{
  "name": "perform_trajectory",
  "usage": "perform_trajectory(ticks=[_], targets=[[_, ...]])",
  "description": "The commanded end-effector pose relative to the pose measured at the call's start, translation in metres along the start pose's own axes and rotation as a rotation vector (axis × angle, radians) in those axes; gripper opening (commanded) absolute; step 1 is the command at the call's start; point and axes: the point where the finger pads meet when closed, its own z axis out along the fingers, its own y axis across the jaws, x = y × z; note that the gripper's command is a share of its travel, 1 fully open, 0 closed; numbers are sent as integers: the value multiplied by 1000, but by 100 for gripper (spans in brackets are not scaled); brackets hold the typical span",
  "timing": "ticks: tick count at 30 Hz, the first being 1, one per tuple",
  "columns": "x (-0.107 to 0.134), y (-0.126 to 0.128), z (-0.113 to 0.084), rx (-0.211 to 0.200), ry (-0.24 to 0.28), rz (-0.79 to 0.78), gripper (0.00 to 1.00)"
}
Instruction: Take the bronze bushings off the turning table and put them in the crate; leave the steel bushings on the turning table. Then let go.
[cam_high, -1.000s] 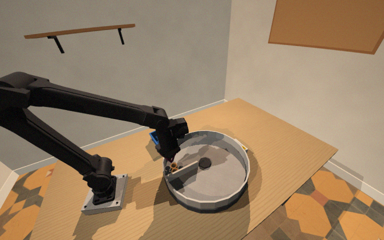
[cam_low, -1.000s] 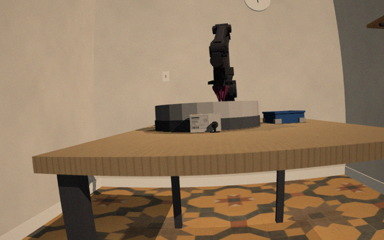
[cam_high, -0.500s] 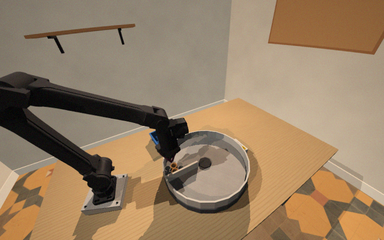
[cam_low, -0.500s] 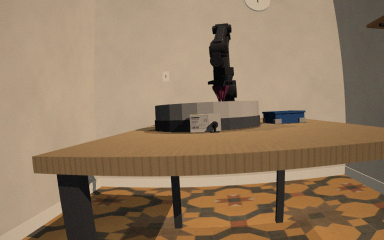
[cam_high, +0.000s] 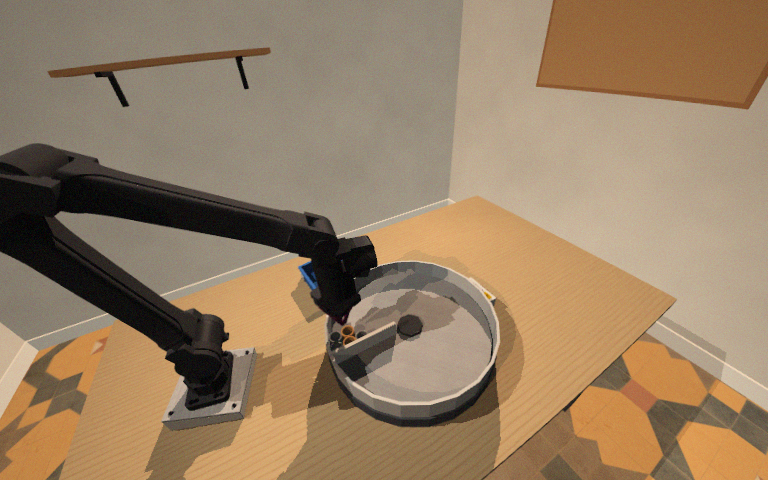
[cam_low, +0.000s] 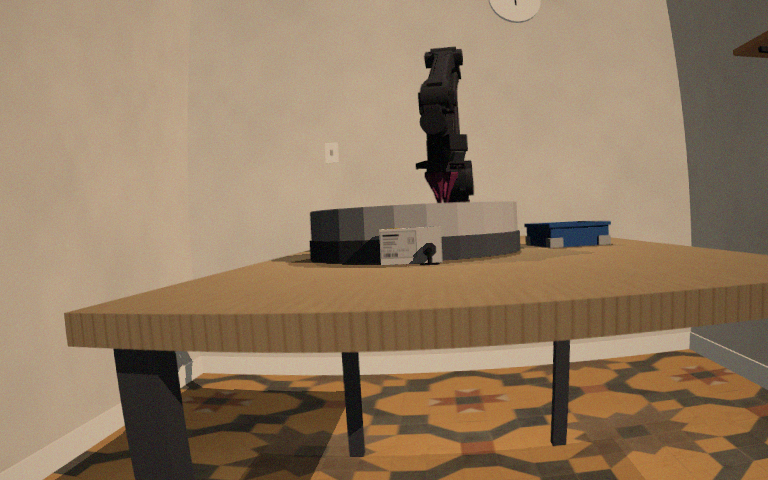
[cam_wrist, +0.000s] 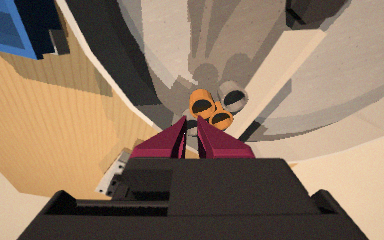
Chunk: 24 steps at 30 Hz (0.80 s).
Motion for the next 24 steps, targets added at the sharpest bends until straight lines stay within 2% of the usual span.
perform_trajectory(ticks=[1, 24], targets=[[5, -1, -1, -7, 7, -2, 12], [3, -2, -1, -4, 1, -3, 12]])
